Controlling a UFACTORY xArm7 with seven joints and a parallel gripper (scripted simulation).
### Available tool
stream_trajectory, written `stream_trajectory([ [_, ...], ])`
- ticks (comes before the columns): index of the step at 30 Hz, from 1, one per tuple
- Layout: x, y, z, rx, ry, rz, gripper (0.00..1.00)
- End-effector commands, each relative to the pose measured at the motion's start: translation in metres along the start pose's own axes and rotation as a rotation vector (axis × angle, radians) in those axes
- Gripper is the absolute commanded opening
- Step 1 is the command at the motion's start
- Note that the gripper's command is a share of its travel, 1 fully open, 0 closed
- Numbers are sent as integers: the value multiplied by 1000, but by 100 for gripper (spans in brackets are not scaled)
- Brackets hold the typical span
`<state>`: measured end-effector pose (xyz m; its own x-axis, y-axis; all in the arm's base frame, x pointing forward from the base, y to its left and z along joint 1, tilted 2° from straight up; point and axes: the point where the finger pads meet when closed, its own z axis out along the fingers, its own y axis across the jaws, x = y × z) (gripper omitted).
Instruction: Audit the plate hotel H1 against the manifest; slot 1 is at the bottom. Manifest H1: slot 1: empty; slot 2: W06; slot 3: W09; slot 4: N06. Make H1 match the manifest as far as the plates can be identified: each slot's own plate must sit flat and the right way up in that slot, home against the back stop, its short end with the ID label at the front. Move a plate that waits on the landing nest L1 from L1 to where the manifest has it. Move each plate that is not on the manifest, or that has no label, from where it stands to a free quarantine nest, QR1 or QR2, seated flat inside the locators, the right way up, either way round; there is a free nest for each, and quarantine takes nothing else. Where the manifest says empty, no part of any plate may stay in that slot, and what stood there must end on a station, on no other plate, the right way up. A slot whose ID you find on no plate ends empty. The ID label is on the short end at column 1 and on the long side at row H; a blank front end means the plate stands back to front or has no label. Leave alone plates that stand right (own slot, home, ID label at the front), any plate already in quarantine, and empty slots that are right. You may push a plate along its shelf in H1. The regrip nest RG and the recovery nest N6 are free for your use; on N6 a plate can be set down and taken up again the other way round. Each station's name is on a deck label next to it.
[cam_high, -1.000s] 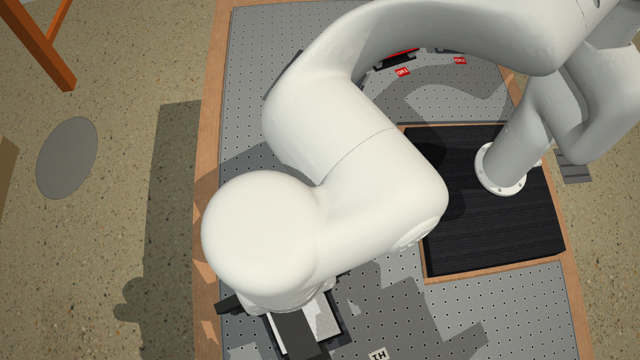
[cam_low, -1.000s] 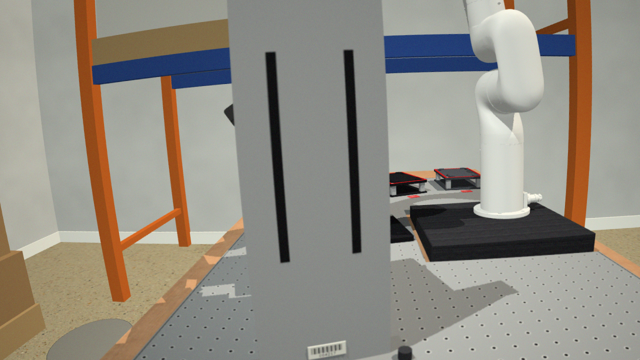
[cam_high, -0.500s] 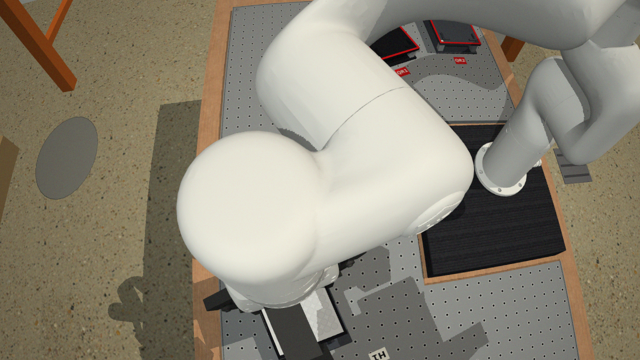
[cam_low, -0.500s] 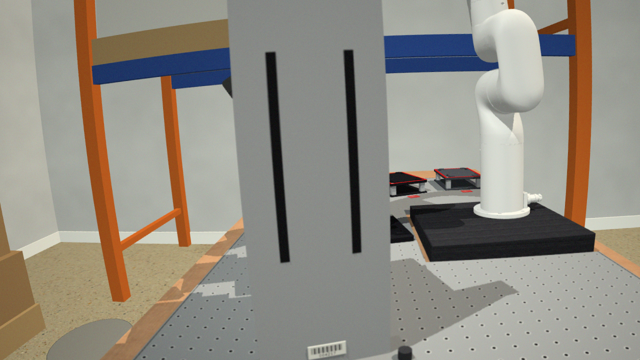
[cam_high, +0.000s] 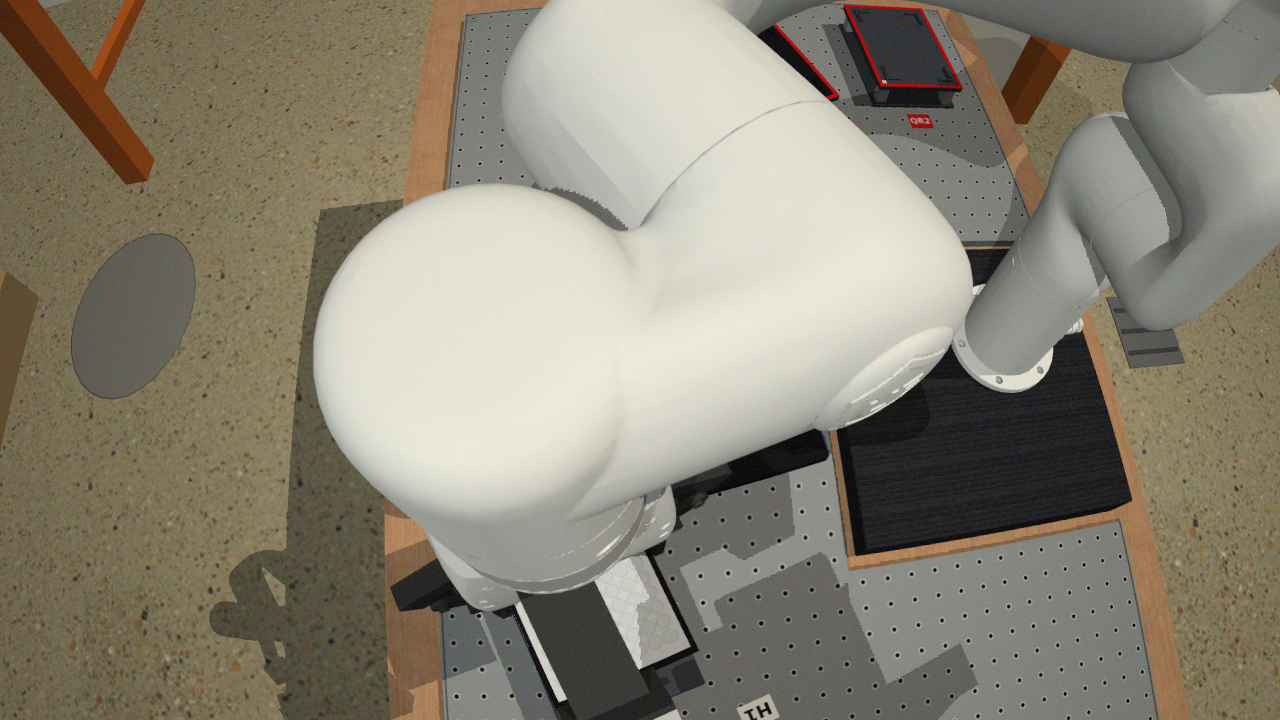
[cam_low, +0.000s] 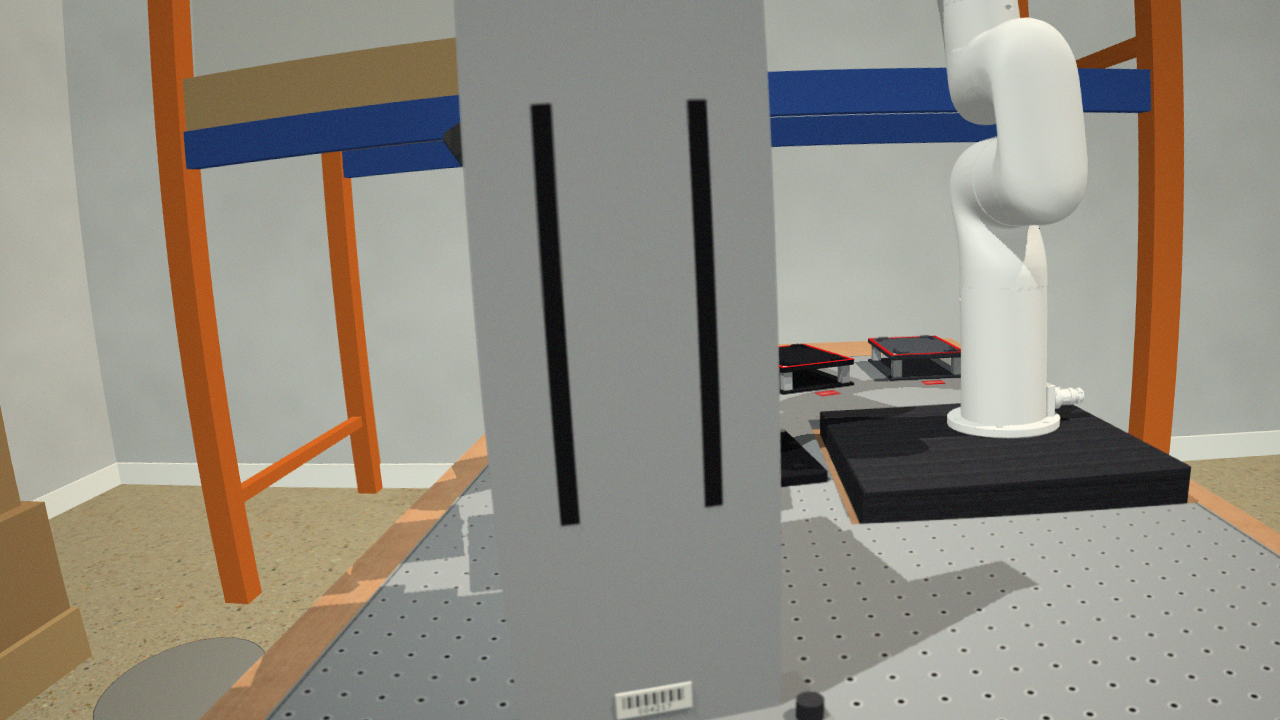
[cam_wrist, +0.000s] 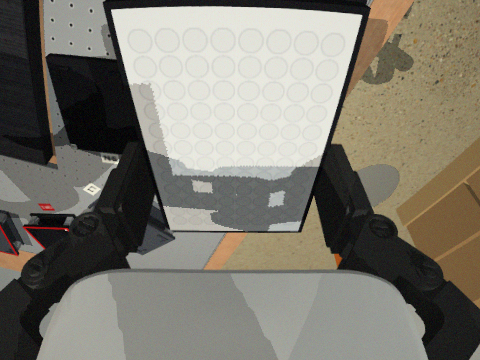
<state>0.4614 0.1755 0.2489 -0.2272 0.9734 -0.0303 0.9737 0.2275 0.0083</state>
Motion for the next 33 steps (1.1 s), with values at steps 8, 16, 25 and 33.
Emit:
stream_trajectory([
  [8,-58,-3,-2,-6,1,-30,0],
  [16,-88,-5,-2,-6,1,-30,0],
  [25,-131,-11,-2,-6,0,-30,0],
  [33,-159,-20,-2,-6,0,-30,0],
])
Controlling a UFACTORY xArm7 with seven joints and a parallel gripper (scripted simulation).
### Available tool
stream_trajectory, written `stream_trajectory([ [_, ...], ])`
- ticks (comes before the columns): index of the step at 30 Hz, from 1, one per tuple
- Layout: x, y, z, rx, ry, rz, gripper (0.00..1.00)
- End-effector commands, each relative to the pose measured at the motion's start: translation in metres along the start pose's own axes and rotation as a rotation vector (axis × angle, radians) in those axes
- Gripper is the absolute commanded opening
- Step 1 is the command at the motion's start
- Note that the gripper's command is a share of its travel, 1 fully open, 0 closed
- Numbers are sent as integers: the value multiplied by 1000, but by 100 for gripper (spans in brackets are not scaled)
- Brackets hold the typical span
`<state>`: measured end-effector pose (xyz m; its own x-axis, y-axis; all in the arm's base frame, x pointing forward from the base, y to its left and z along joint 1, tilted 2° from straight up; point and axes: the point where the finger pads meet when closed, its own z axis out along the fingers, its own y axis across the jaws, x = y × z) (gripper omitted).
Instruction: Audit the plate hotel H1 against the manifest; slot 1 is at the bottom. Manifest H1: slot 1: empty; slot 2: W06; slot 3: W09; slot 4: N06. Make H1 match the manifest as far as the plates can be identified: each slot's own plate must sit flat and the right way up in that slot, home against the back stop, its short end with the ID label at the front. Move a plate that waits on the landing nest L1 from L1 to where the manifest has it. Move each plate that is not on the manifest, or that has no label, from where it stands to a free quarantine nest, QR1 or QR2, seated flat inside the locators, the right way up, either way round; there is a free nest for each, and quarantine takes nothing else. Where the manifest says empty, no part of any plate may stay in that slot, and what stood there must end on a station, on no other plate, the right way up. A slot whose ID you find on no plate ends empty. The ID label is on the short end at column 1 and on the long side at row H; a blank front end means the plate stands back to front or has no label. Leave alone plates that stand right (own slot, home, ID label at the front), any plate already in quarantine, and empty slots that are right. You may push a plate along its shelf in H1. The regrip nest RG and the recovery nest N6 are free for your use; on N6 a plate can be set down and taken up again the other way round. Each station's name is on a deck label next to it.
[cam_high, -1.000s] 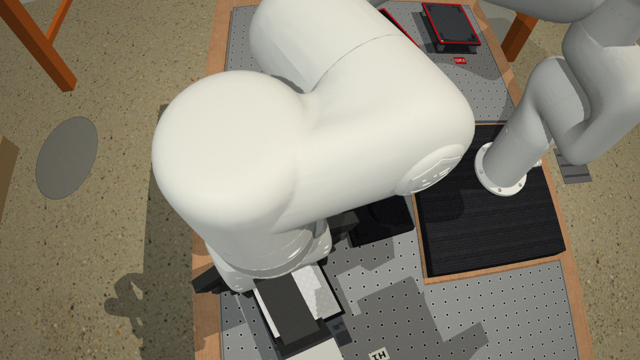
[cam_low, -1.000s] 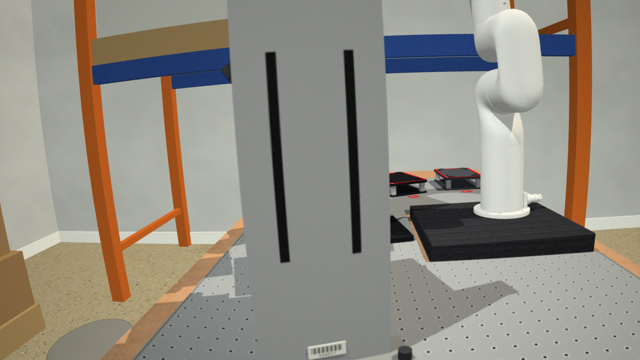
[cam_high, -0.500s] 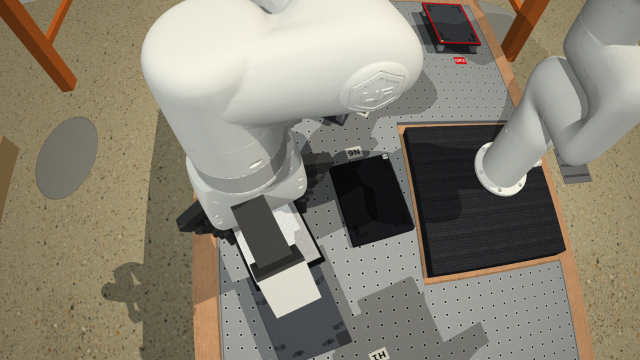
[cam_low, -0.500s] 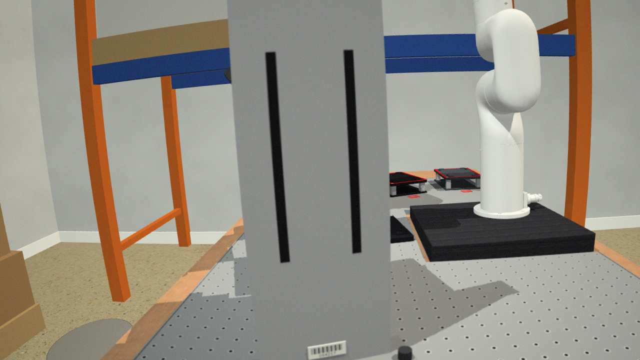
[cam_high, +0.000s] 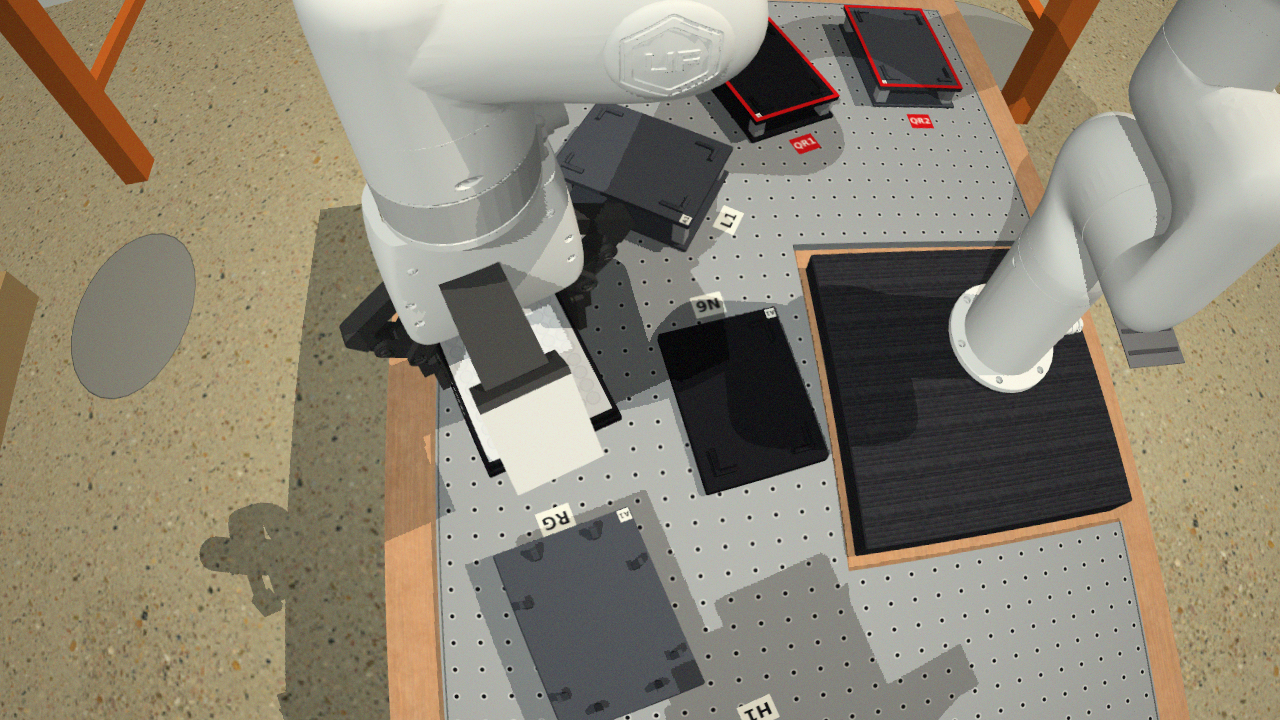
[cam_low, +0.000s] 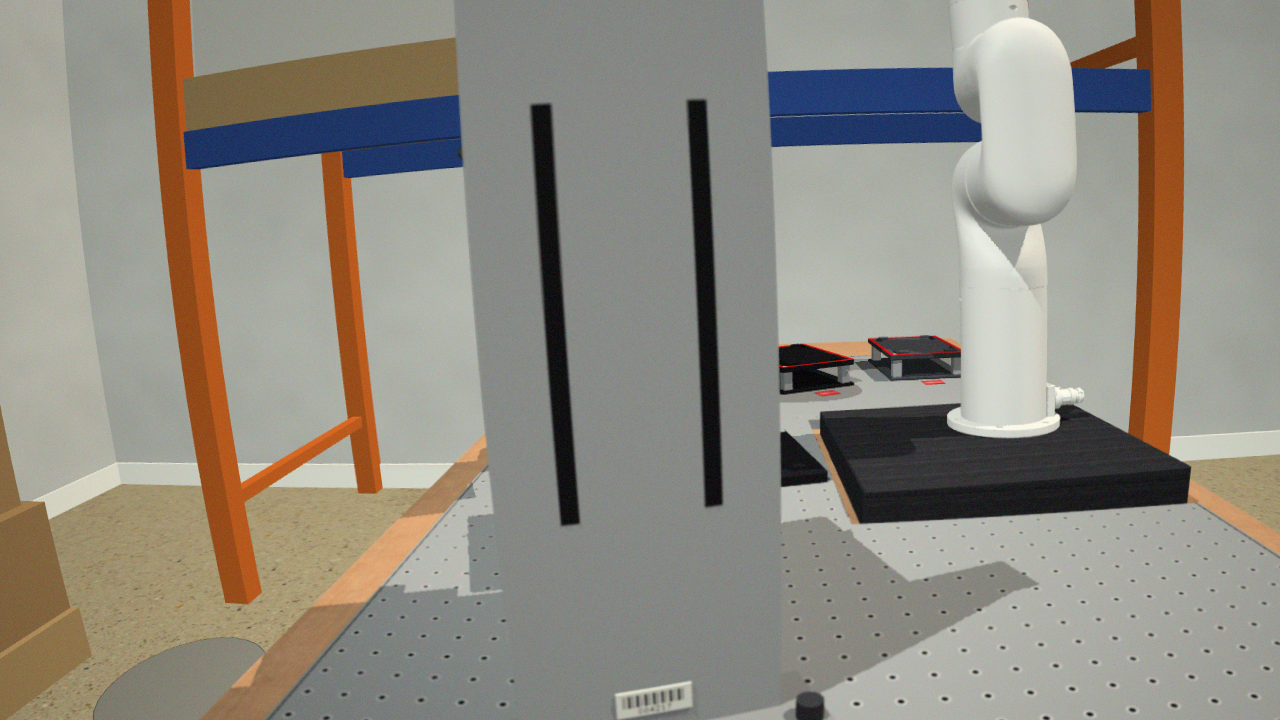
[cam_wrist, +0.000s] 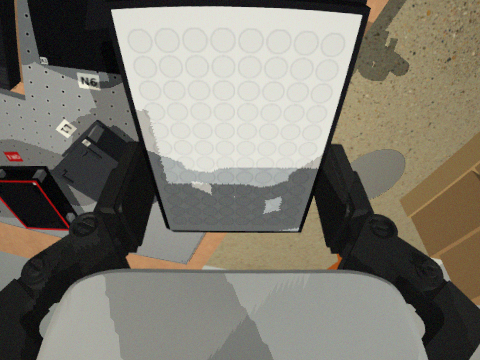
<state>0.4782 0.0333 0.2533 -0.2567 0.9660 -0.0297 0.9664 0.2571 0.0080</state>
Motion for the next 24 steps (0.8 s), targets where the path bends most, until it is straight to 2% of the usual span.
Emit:
stream_trajectory([
  [1,-21,-7,-2,-5,-1,0,0],
  [11,-68,-24,-2,-5,-1,0,0],
  [13,-68,-24,-2,-5,-1,0,0],
  [24,-113,-47,-2,-5,-1,0,0],
])
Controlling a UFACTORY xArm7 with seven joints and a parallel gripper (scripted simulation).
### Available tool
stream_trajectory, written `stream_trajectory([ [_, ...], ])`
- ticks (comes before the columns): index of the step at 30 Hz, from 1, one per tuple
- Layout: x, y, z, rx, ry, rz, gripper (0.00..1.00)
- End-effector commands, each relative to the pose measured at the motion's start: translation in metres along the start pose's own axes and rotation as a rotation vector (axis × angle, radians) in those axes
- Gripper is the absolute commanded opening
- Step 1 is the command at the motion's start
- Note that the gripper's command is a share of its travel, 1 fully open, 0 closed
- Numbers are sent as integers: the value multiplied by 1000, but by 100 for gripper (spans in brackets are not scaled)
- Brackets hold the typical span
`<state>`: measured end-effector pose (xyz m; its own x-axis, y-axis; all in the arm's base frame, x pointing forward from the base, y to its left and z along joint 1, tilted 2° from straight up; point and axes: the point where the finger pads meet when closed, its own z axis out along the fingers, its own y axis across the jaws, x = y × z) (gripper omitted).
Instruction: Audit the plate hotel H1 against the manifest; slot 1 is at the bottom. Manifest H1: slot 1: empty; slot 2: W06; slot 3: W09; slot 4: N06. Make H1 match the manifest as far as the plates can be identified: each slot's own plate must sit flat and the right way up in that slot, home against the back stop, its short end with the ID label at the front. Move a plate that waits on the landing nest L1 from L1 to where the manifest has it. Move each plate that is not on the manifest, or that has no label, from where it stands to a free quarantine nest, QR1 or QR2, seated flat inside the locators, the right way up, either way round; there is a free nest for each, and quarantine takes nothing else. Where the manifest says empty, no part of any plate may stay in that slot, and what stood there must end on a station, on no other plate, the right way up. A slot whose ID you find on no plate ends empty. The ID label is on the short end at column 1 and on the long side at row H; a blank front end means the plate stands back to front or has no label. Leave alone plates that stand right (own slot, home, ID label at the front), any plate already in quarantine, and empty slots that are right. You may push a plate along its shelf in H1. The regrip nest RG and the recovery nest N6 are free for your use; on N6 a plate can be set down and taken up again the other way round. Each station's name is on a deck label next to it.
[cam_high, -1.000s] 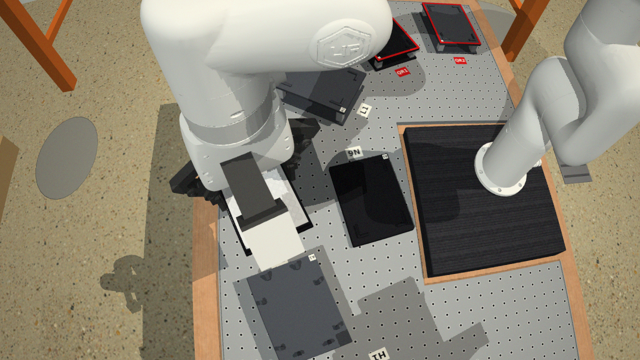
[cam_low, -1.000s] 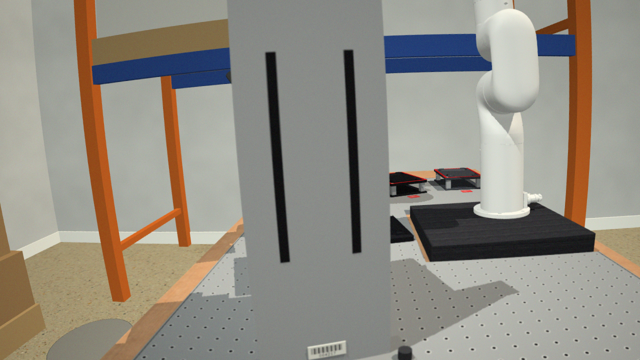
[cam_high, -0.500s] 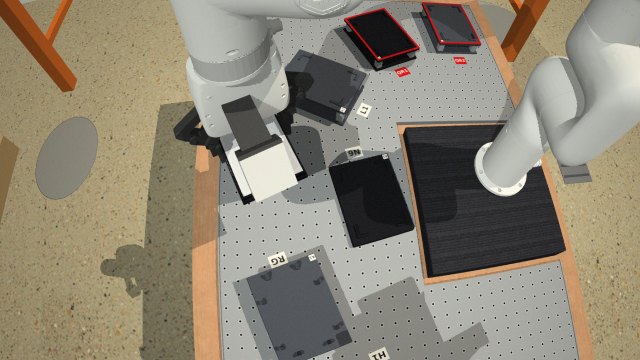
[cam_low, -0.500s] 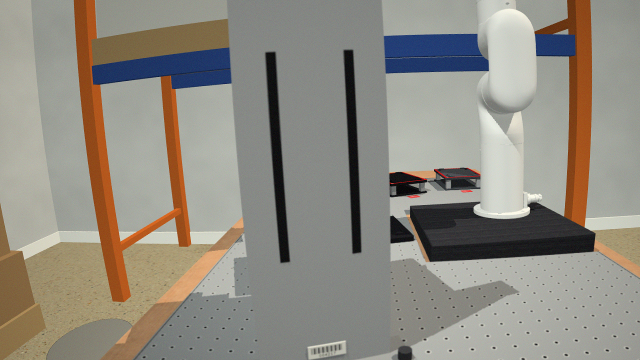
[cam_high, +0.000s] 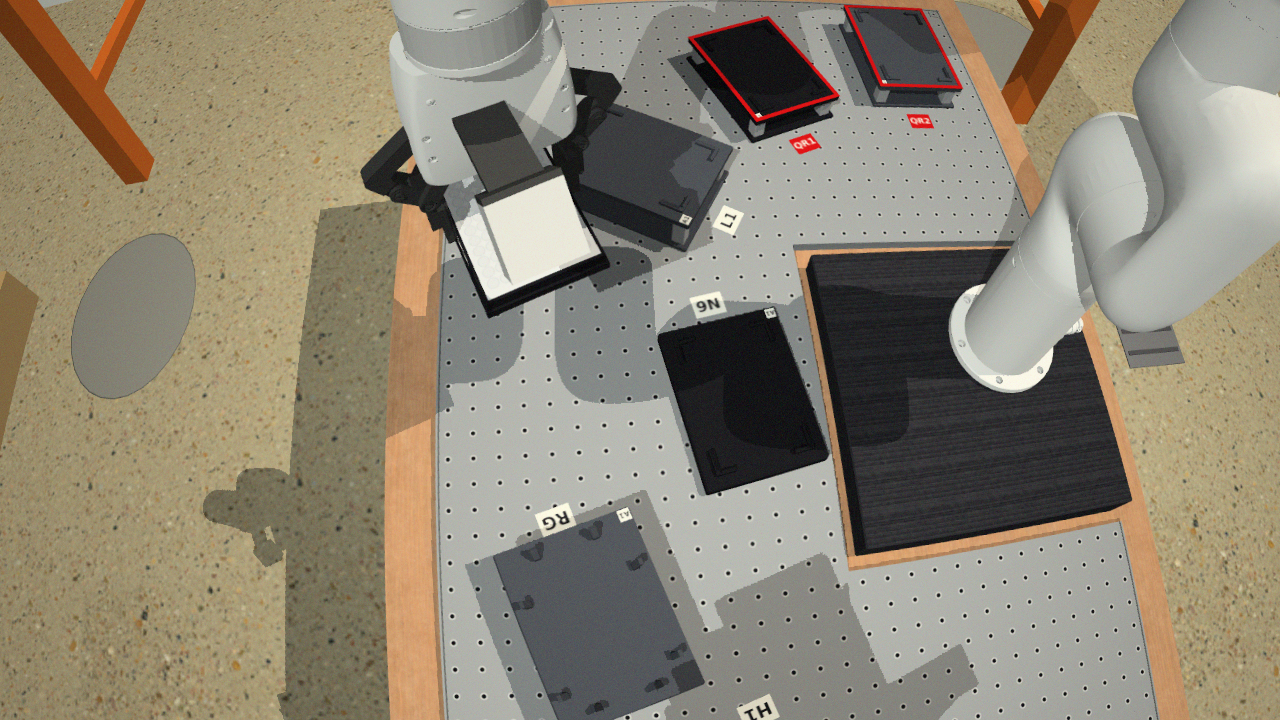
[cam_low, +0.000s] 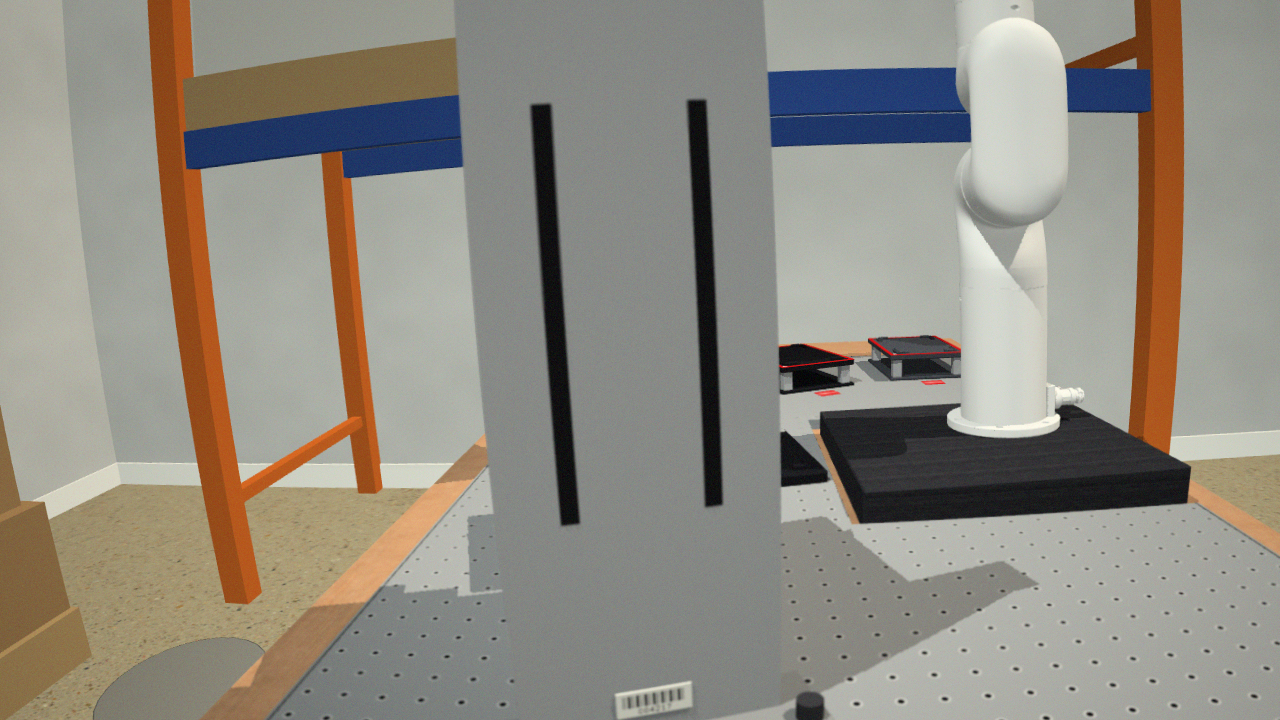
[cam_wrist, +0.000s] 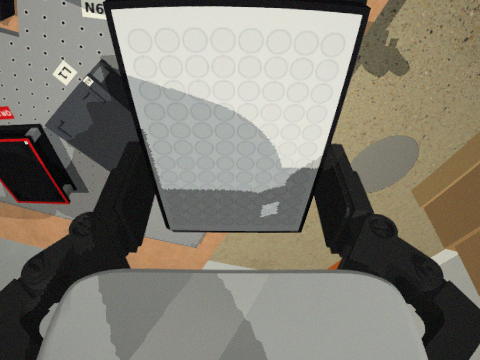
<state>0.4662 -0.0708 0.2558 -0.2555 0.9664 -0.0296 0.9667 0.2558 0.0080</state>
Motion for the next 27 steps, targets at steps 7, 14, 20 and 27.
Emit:
stream_trajectory([
  [7,-36,-23,-2,-5,-2,-1,0],
  [14,-65,-44,-2,-5,-2,-1,0],
  [20,-89,-61,-2,-5,-2,-1,0],
  [27,-106,-80,-2,-4,-2,-1,0],
])
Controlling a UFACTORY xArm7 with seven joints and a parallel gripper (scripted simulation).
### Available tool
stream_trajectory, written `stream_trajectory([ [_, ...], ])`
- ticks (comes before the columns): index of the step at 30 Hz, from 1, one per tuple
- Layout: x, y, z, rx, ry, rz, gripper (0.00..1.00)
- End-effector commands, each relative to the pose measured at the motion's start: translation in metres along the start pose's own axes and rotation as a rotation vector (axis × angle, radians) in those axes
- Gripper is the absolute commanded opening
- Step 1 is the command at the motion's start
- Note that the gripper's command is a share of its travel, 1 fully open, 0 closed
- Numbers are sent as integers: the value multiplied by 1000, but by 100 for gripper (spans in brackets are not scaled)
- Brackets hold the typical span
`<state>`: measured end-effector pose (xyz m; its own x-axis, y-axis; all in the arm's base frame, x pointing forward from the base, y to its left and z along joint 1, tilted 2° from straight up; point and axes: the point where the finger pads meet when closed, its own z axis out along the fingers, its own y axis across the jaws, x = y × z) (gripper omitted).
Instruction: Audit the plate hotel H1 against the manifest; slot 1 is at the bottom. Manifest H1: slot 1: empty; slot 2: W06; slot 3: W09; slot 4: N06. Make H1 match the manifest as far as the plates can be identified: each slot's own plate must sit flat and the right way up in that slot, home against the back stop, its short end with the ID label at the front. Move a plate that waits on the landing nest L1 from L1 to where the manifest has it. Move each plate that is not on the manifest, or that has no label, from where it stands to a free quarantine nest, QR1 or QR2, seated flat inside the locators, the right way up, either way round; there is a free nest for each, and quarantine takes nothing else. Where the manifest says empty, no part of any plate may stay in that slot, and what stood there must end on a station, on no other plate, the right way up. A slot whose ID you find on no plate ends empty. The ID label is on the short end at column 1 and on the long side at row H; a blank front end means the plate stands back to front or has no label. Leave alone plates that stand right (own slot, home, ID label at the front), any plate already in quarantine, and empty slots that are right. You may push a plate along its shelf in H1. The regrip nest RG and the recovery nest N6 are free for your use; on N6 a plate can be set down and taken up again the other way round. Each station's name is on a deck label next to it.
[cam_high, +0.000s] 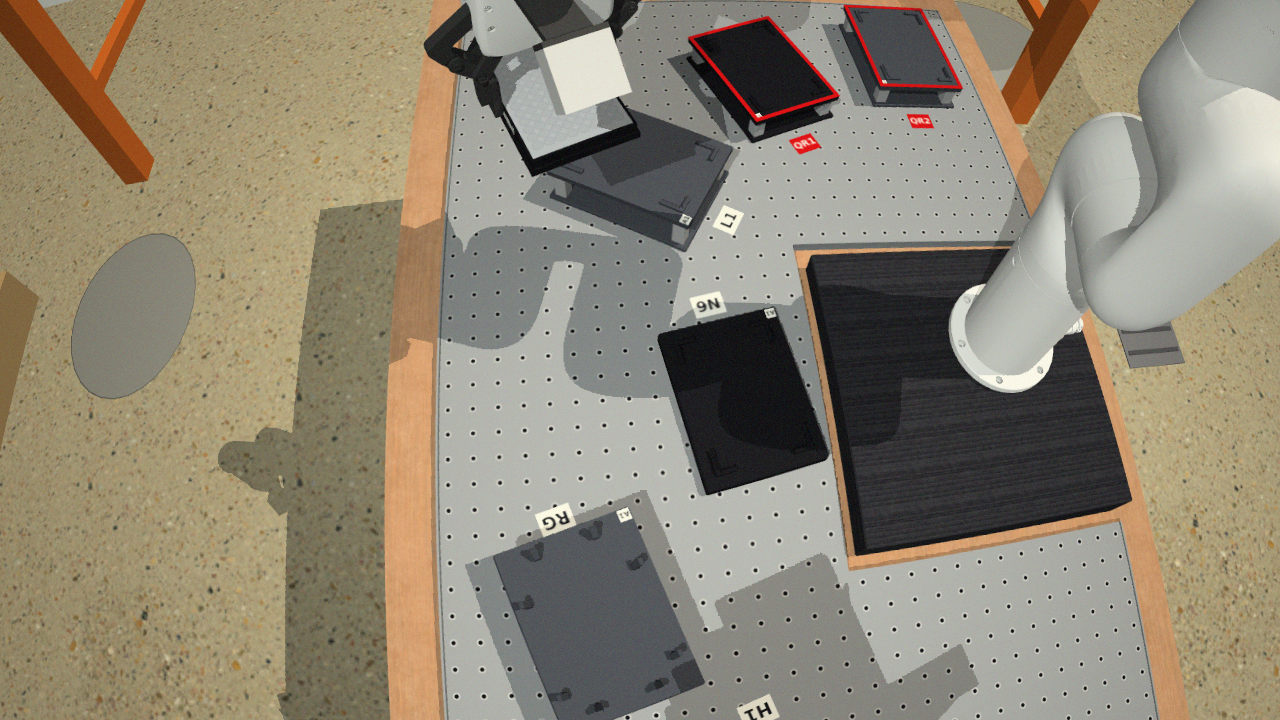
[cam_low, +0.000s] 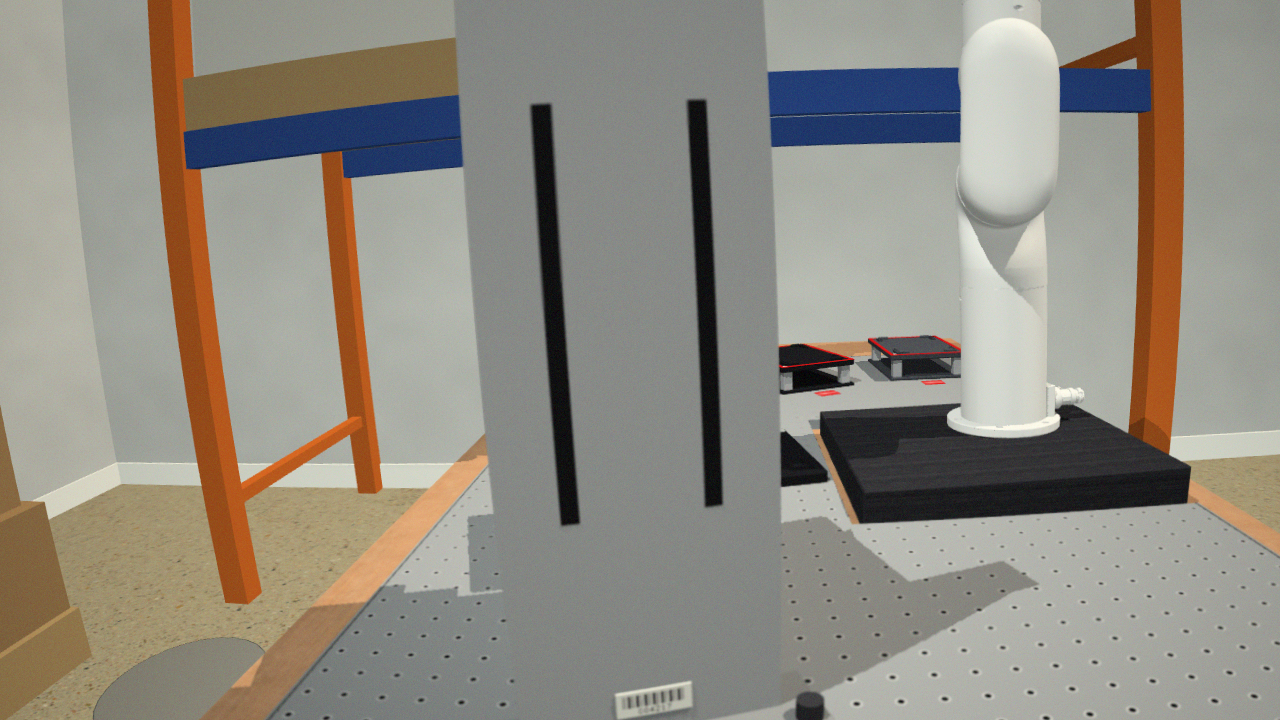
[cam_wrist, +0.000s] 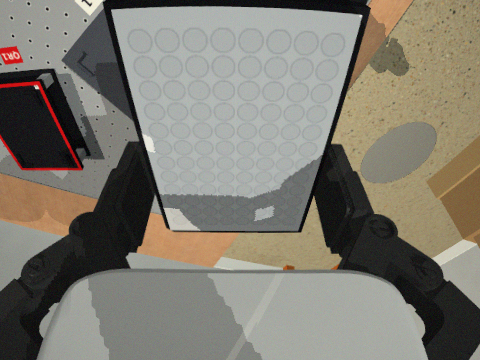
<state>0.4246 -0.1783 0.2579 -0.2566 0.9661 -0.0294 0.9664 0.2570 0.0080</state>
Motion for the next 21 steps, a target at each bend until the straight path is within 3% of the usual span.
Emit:
stream_trajectory([
  [1,-16,-16,-2,-4,-2,0,0],
  [21,-74,-85,-2,-4,-3,0,0],
])
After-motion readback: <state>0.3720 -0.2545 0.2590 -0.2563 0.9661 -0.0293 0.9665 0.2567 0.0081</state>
